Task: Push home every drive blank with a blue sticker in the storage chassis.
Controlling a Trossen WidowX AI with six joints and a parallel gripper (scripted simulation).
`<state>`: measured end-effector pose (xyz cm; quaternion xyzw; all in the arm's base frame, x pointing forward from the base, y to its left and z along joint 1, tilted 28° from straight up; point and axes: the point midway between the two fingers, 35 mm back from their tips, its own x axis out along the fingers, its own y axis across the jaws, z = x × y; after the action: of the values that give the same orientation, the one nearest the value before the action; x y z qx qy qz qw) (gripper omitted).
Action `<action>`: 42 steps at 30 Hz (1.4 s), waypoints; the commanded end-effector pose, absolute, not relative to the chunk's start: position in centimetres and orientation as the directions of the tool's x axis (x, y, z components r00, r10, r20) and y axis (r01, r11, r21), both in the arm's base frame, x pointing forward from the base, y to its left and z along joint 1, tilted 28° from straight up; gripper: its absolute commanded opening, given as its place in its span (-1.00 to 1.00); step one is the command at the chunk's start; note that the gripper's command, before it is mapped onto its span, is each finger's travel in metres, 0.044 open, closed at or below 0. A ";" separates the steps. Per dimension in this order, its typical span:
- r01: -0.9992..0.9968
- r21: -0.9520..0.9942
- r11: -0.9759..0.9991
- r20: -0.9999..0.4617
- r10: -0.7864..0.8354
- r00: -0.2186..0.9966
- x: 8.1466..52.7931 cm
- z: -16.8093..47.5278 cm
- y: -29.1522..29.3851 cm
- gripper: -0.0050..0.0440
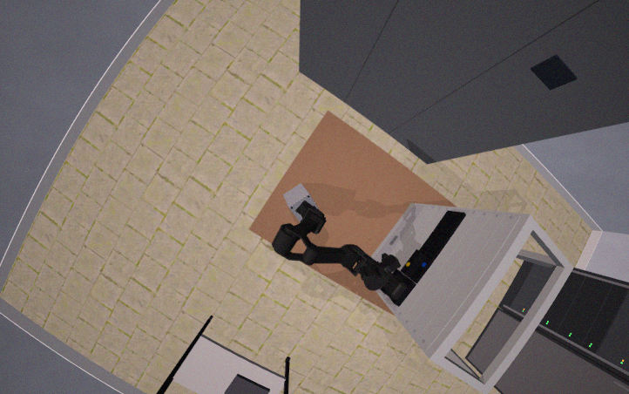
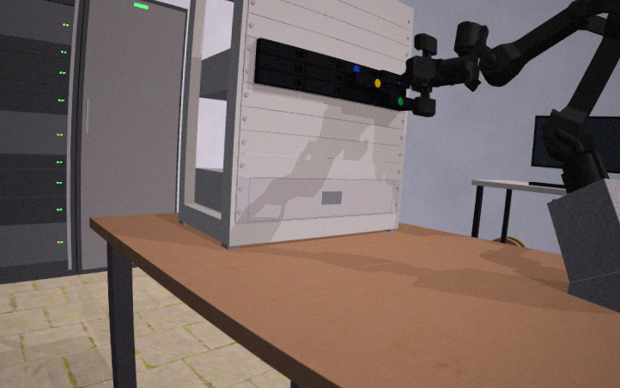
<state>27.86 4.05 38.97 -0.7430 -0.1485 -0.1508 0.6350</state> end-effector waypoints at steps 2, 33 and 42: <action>0.447 -0.884 -0.139 0.446 0.039 0.894 27.3 40.4 4.2 -0.80; 0.447 -0.884 -0.139 0.446 0.039 0.894 27.5 40.7 4.3 -0.80; 0.447 -0.884 -0.139 0.446 0.039 0.894 27.5 40.7 4.3 -0.80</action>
<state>28.10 4.07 39.11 -0.7434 -0.1464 -0.1502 0.6351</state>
